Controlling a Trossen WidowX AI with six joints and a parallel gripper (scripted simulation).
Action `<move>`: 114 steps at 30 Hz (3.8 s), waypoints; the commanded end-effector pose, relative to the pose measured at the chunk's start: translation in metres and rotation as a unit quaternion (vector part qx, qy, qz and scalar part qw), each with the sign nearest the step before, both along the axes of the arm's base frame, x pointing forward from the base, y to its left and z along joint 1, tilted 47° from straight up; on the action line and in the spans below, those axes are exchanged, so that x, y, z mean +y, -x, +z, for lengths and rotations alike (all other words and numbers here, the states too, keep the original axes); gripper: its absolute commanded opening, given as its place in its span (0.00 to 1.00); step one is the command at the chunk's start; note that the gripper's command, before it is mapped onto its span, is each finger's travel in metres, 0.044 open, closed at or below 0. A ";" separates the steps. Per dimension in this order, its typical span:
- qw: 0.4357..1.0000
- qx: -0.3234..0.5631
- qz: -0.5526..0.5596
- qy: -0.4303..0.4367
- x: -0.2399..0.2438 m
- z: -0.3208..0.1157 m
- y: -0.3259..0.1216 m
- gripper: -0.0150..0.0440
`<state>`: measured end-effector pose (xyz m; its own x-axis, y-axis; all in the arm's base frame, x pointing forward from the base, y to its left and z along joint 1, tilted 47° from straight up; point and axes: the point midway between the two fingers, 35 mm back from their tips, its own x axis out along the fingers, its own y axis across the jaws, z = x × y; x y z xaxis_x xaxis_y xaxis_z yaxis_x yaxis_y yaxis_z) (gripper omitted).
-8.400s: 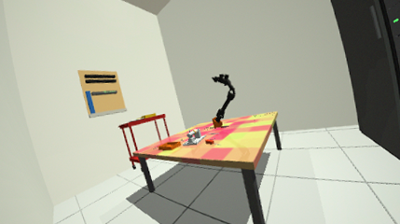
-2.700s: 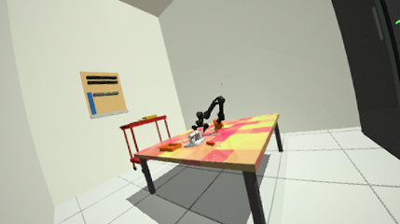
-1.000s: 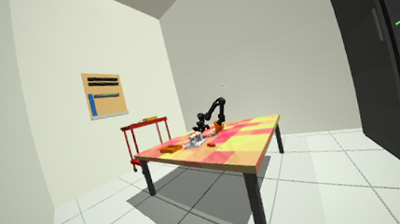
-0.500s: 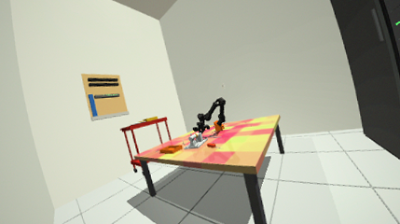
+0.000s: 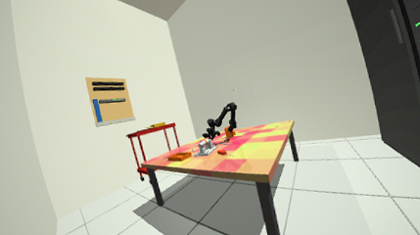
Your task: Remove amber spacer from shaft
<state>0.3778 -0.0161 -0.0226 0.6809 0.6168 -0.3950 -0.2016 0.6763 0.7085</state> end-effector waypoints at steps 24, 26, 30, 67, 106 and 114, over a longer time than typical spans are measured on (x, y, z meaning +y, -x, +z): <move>1.000 -0.001 0.001 0.000 0.000 0.000 0.003 0.25; 1.000 -0.001 0.001 0.000 0.000 0.000 0.003 0.25; 1.000 -0.001 0.001 0.000 0.000 0.000 0.004 0.25; 1.000 -0.001 0.001 0.000 -0.001 -0.001 0.007 0.25; 1.000 -0.001 0.001 0.000 -0.001 -0.001 0.010 0.25; 1.000 -0.001 0.001 0.000 -0.001 -0.001 0.011 0.25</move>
<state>0.3681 -0.0178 -0.0243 0.6808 0.6162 -0.3960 -0.2000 0.6765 0.7088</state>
